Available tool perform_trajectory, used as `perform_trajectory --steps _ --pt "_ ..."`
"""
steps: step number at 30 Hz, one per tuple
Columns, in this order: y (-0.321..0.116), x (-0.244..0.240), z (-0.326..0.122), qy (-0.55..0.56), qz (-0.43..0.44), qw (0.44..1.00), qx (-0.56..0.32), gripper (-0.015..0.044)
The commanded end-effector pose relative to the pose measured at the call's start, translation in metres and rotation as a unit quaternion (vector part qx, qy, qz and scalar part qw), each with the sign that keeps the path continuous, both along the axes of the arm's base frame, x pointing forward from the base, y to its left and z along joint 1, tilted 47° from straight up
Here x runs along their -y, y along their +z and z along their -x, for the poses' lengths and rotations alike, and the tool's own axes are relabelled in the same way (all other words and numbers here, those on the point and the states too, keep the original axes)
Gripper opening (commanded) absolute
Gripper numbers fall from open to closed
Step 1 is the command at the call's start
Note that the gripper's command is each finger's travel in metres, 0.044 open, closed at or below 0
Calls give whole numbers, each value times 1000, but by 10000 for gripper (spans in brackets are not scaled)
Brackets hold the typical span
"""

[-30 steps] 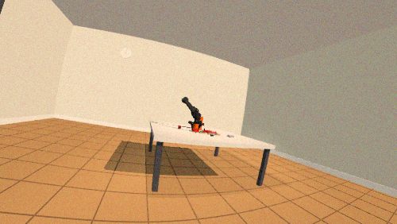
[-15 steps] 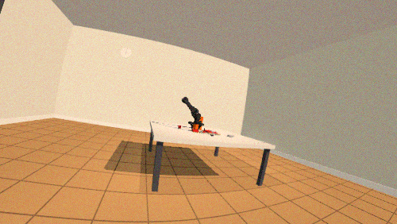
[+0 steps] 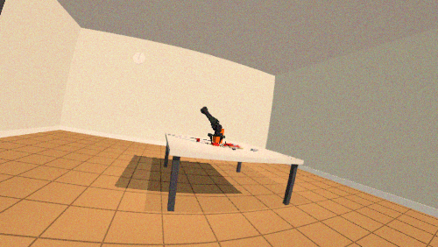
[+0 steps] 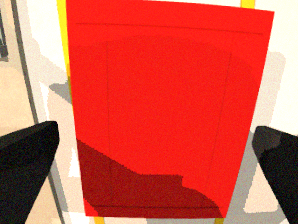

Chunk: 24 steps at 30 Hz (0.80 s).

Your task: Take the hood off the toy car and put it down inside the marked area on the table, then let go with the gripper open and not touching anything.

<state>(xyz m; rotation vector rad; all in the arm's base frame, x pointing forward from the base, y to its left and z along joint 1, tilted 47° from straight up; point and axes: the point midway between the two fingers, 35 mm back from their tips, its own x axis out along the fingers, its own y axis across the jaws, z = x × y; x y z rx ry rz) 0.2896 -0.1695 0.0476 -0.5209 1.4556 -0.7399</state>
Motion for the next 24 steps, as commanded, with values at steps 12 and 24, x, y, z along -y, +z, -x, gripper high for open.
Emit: perform_trajectory --steps 12,24 --pt "46 -47 -4 4 2 1000 8 440" --pt "46 -47 -4 4 2 1000 8 440"
